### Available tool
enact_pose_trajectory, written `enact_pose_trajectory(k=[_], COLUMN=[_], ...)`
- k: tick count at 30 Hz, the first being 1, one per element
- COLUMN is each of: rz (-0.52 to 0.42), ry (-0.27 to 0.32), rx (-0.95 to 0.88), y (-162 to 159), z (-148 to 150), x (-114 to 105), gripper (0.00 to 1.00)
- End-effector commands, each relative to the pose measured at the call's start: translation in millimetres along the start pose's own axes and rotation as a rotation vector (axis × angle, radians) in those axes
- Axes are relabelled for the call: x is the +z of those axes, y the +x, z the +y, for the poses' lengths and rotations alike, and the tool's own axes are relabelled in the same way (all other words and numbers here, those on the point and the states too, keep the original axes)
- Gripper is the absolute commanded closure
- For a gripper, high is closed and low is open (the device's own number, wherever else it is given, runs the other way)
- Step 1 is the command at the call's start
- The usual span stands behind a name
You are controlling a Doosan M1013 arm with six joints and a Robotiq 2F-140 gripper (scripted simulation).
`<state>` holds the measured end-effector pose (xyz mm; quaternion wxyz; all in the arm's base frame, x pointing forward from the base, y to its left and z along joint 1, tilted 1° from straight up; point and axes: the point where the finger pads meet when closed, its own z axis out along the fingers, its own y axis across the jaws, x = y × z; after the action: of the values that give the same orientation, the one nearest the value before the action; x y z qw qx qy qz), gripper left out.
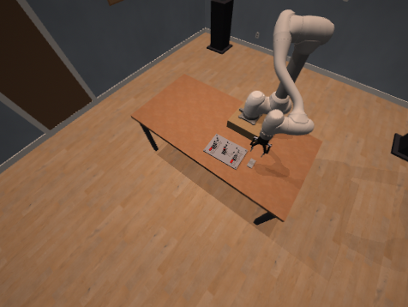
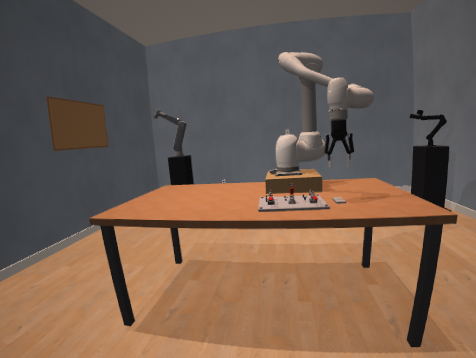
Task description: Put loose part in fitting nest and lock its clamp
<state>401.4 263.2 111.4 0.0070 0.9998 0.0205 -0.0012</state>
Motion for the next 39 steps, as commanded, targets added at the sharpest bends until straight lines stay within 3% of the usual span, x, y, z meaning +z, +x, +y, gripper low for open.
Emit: enact_pose_trajectory(k=[1,7,20,34,39], rz=[0.0,0.0,0.0,0.0,0.0], ry=[0.0,0.0,0.0,0.0,0.0], rx=[0.0,0.0,0.0,0.0,0.0], y=[0,0,0,0,0], z=[0,0,0,0,0], x=[3,10,49,111,122], gripper=[0.38,0.38,0.38,0.38,0.38])
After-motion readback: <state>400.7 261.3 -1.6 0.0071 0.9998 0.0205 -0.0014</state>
